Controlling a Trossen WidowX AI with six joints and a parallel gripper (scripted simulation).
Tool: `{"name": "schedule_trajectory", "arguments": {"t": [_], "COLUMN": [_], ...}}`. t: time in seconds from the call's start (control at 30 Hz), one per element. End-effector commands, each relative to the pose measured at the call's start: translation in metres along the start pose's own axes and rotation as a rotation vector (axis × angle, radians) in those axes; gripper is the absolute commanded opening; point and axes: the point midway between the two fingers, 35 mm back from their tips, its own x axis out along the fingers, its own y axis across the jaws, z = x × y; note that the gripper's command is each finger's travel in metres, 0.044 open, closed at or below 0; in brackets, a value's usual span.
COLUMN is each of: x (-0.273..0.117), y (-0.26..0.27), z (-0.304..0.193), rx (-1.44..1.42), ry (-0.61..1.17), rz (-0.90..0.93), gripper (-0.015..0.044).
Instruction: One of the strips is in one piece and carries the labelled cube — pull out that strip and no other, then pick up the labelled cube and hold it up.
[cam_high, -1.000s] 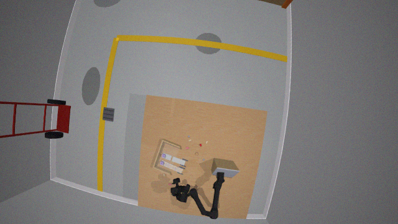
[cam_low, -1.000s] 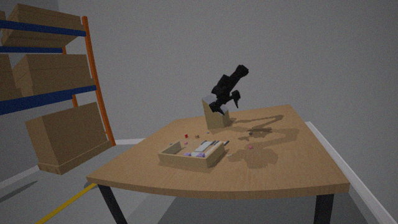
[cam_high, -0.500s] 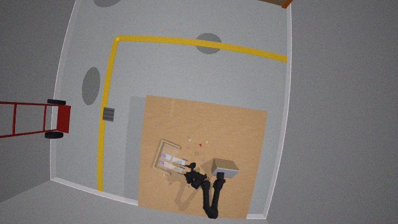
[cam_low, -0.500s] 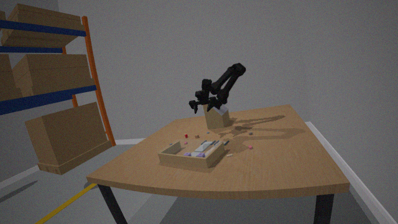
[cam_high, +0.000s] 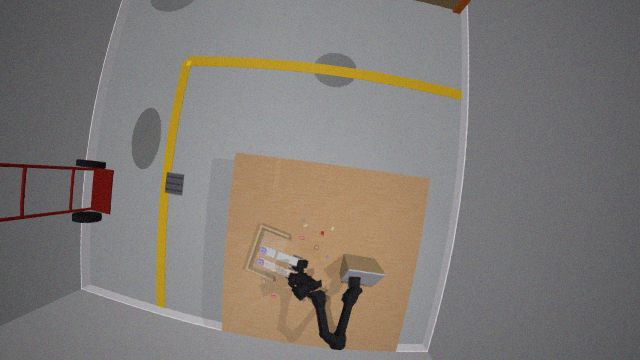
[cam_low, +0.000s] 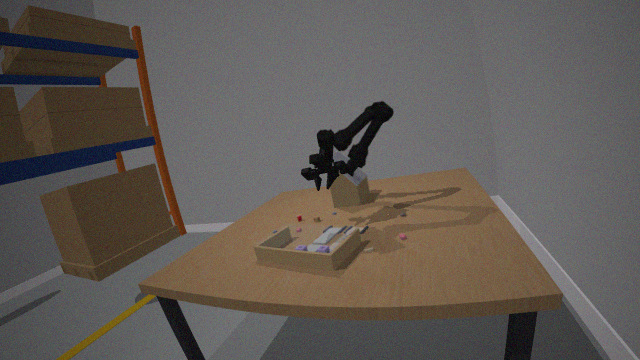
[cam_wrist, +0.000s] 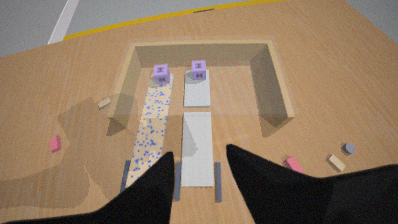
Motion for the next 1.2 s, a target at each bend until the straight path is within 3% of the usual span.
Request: {"name": "schedule_trajectory", "arguments": {"t": [0.0,0.13,0.5,1.17], "x": [0.038,0.065,0.094,0.103], "y": [0.016,0.039,0.108,0.106], "z": [0.001,-0.003,-0.034,-0.04], "rx": [0.047,0.075,0.145,0.145], "ry": [0.193,0.352,0.73,0.736], "rz": [-0.018,-0.037,-0.111,-0.113], "gripper": [0.0085,0.0,0.0,0.0]}}
